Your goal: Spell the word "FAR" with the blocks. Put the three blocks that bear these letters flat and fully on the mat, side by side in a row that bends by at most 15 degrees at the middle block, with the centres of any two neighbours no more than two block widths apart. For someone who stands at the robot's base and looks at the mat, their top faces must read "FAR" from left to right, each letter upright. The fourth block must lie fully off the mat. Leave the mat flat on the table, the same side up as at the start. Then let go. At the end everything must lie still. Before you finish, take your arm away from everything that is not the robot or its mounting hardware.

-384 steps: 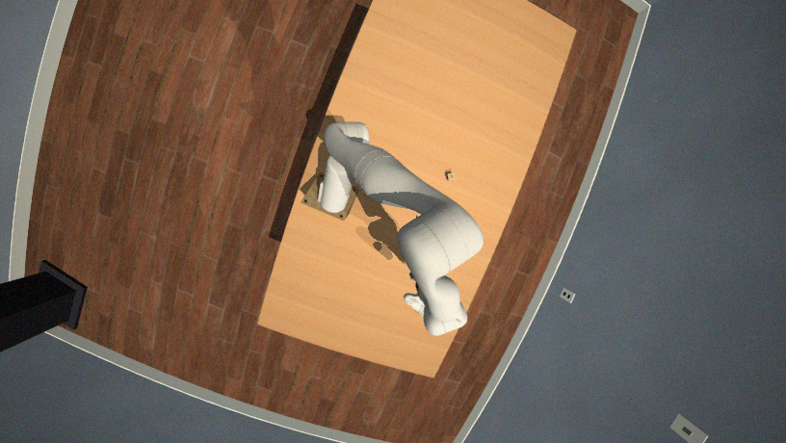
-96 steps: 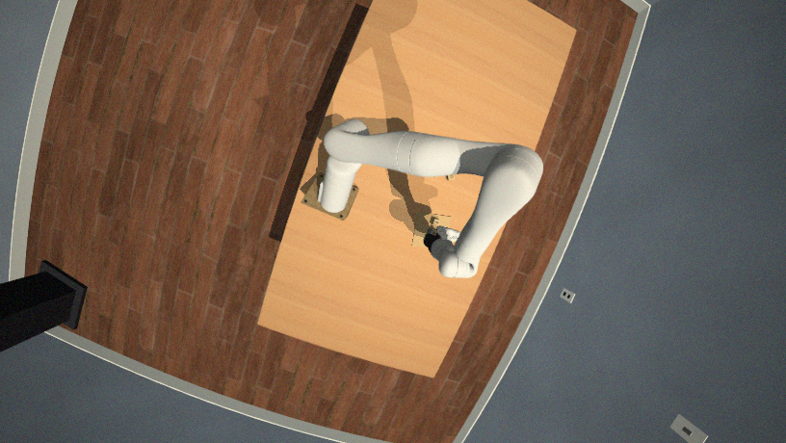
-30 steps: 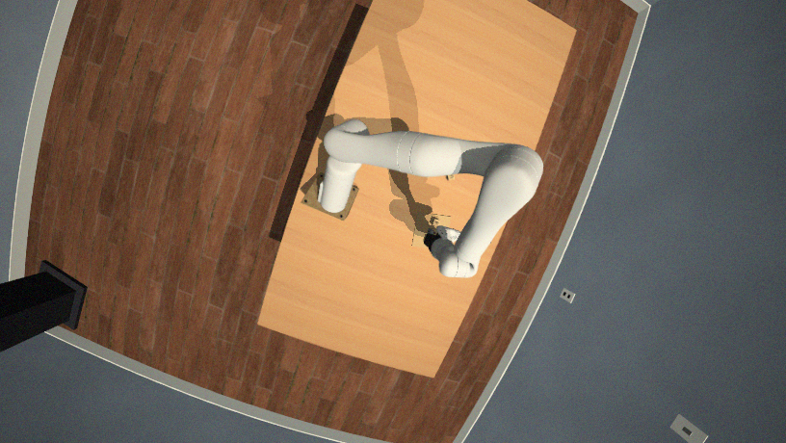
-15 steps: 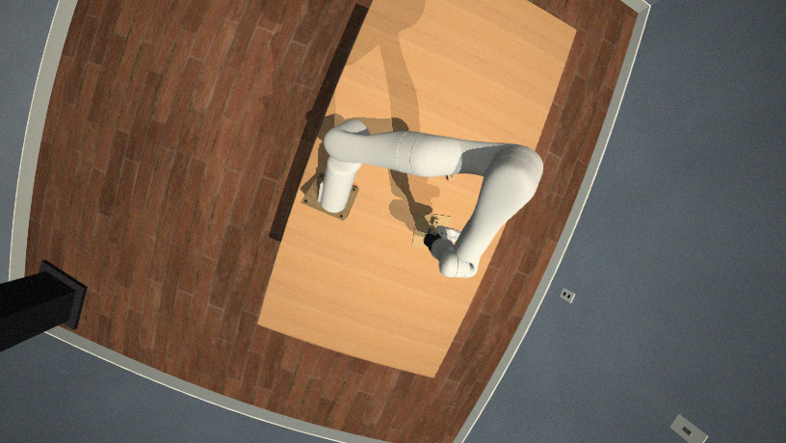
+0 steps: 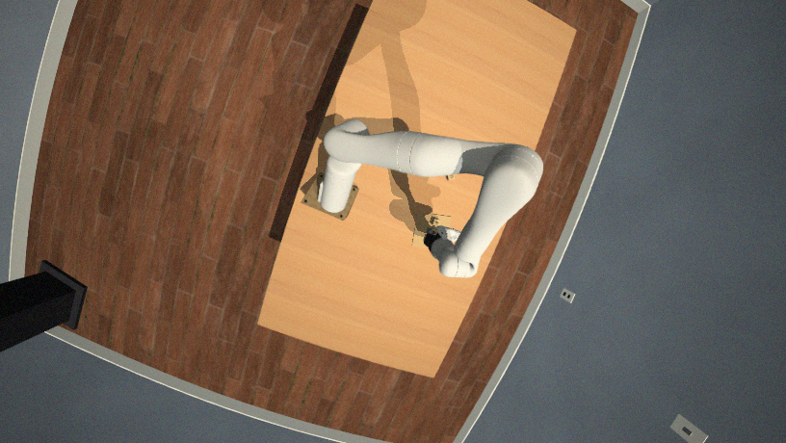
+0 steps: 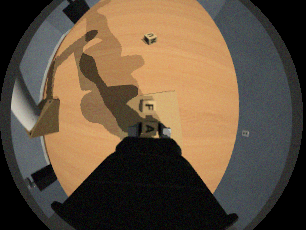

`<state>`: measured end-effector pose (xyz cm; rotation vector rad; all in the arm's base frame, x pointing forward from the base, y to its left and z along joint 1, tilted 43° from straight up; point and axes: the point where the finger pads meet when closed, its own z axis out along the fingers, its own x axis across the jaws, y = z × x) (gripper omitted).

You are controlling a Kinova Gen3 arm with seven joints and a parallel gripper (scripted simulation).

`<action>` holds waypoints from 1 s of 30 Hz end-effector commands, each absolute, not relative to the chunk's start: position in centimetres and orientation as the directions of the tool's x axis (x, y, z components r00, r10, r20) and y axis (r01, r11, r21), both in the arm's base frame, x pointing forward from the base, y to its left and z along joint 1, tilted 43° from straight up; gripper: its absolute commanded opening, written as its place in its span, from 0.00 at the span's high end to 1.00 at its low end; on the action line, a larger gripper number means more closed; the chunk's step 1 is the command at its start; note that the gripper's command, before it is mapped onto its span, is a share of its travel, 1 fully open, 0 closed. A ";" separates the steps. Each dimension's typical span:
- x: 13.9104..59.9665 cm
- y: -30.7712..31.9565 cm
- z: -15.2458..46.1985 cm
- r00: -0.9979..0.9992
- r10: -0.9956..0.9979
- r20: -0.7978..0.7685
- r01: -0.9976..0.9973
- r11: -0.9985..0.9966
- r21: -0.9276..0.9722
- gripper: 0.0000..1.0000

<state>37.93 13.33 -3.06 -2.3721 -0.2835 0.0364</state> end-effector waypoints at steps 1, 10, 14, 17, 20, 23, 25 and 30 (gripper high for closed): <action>37.9 13.6 -3.2 0.977 0.208 0.051 0.186 -0.707 -0.682 0.27; 37.9 13.6 -3.2 0.977 0.208 0.051 0.186 -0.707 -0.682 0.21; 38.1 13.4 -2.9 0.977 0.208 0.054 0.188 -0.708 -0.681 0.21; 38.2 13.3 -2.7 0.976 0.208 0.057 0.190 -0.708 -0.680 0.21; 38.5 12.7 -2.1 0.976 0.208 0.060 0.193 -0.708 -0.679 0.21; 38.7 11.8 -1.2 0.976 0.208 0.061 0.194 -0.708 -0.679 0.21; 38.8 11.1 -0.4 0.976 0.209 0.061 0.194 -0.708 -0.679 0.21; 39.1 9.3 1.6 0.976 0.209 0.062 0.194 -0.708 -0.679 0.21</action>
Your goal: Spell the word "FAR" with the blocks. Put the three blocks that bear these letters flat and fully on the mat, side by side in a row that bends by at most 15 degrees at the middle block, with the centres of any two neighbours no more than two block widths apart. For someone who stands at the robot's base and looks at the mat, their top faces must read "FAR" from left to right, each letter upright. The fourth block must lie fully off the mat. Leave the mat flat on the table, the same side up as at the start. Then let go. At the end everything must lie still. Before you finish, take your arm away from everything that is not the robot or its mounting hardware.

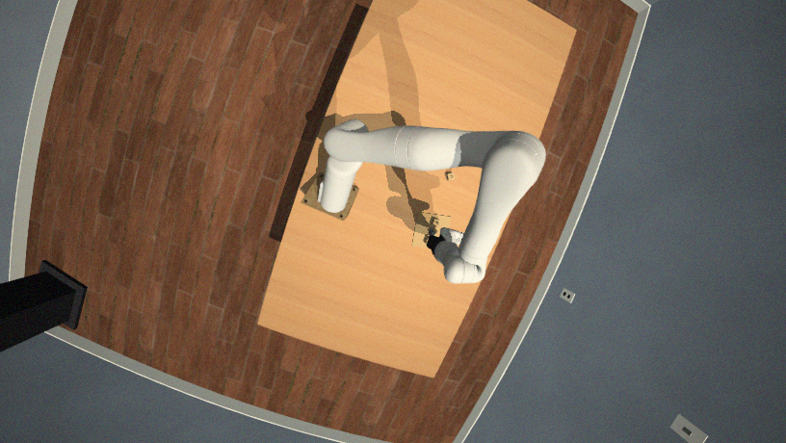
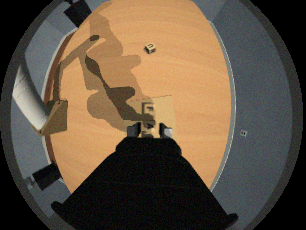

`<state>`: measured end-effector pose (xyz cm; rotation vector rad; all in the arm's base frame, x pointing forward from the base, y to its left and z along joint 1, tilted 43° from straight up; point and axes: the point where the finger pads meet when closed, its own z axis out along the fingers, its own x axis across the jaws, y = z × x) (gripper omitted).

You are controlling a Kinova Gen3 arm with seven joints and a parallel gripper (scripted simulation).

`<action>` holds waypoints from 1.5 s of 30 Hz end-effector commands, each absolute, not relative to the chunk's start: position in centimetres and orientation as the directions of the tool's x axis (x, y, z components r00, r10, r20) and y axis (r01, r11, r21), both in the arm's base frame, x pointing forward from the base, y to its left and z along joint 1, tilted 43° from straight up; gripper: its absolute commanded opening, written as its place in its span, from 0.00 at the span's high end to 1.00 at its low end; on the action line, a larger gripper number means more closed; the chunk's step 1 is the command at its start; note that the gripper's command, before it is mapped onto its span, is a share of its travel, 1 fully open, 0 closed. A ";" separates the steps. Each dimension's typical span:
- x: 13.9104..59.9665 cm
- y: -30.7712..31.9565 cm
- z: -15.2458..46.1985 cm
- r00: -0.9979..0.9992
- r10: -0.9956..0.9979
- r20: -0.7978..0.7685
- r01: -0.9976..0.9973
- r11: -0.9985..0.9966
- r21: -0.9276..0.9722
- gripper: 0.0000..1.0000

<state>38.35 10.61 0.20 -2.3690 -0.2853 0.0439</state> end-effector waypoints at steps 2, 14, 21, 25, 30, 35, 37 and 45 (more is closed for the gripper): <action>39.1 8.7 2.3 0.976 0.209 0.062 0.194 -0.708 -0.679 0.21; 39.1 7.5 3.6 0.976 0.209 0.057 0.191 -0.707 -0.681 0.21; 39.1 7.5 3.5 0.976 0.209 0.055 0.190 -0.707 -0.681 0.00; 39.1 7.5 3.5 0.976 0.209 0.055 0.190 -0.707 -0.681 0.00; 39.1 7.5 3.5 0.976 0.209 0.055 0.190 -0.707 -0.681 0.00; 39.1 7.5 3.5 0.976 0.209 0.055 0.190 -0.707 -0.681 0.00; 39.1 7.5 3.5 0.976 0.209 0.055 0.190 -0.707 -0.681 0.00; 39.1 7.5 3.5 0.976 0.209 0.055 0.190 -0.707 -0.681 0.00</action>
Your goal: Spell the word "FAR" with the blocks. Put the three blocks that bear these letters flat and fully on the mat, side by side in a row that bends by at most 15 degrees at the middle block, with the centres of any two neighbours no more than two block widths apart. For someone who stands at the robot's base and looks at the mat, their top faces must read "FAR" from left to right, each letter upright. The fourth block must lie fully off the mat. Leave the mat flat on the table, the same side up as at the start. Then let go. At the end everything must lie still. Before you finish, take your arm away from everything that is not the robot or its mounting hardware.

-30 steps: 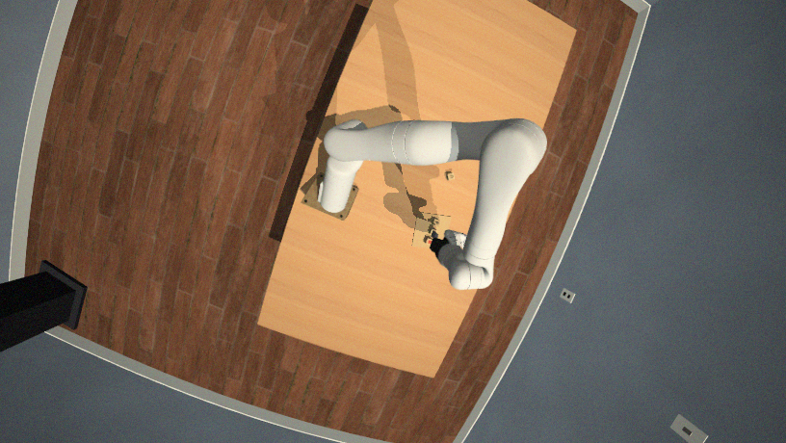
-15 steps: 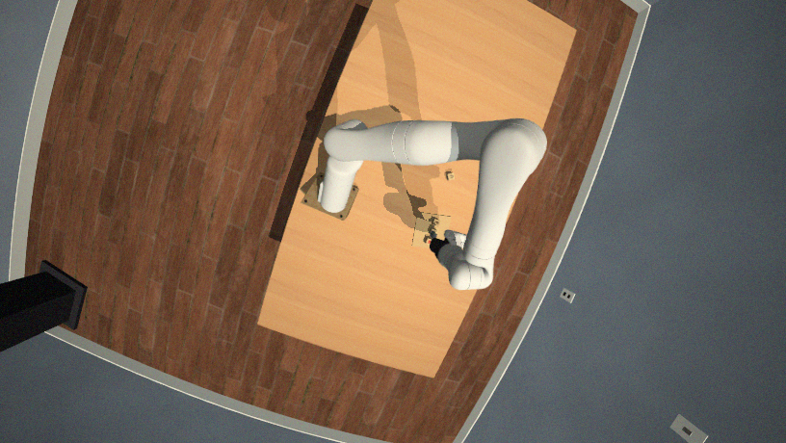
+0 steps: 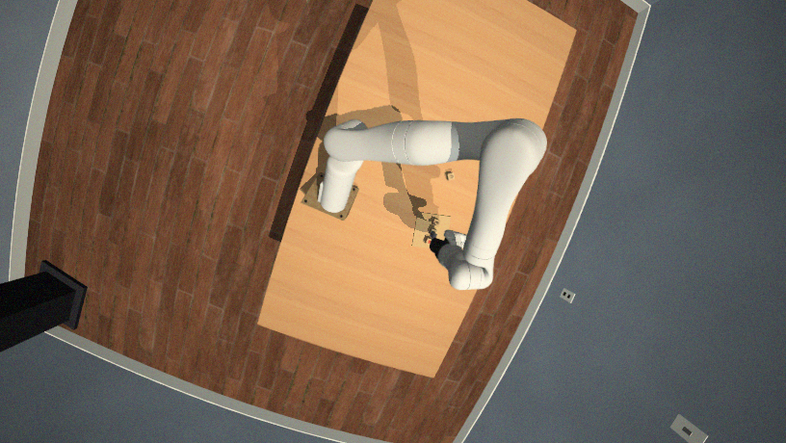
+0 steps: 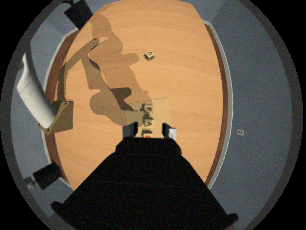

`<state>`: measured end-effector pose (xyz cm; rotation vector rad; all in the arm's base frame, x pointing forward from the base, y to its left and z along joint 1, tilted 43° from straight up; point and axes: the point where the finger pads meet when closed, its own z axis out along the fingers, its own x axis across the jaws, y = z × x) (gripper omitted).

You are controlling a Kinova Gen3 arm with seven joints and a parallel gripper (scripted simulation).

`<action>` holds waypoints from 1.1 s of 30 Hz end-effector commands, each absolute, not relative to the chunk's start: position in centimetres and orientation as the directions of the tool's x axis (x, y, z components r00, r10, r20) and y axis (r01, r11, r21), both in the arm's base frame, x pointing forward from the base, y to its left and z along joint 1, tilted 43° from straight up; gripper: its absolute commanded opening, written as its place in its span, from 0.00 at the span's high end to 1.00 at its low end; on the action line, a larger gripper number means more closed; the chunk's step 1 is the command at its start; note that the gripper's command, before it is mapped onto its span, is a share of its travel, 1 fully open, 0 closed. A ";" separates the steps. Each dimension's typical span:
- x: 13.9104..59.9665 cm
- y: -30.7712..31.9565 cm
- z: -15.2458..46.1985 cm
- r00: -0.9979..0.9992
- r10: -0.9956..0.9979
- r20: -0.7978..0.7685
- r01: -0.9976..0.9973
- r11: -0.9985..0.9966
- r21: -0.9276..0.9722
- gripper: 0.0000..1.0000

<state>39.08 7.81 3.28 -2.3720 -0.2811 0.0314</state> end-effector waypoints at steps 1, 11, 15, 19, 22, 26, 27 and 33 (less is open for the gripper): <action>39.1 7.5 3.5 0.976 0.209 0.055 0.190 -0.707 -0.681 0.00; 39.1 7.5 3.5 0.976 0.209 0.055 0.190 -0.707 -0.681 0.00; 39.1 7.5 3.5 0.976 0.209 0.055 0.190 -0.707 -0.681 0.00; 39.1 7.5 3.5 0.976 0.209 0.055 0.190 -0.707 -0.681 0.00; 39.1 7.5 3.5 0.976 0.209 0.055 0.190 -0.707 -0.681 0.00; 39.0 7.6 3.5 0.976 0.211 0.057 0.193 -0.706 -0.681 0.00; 39.0 7.6 3.5 0.976 0.211 0.057 0.193 -0.706 -0.681 0.00; 38.7 8.2 3.0 0.966 0.244 0.085 0.236 -0.695 -0.680 0.00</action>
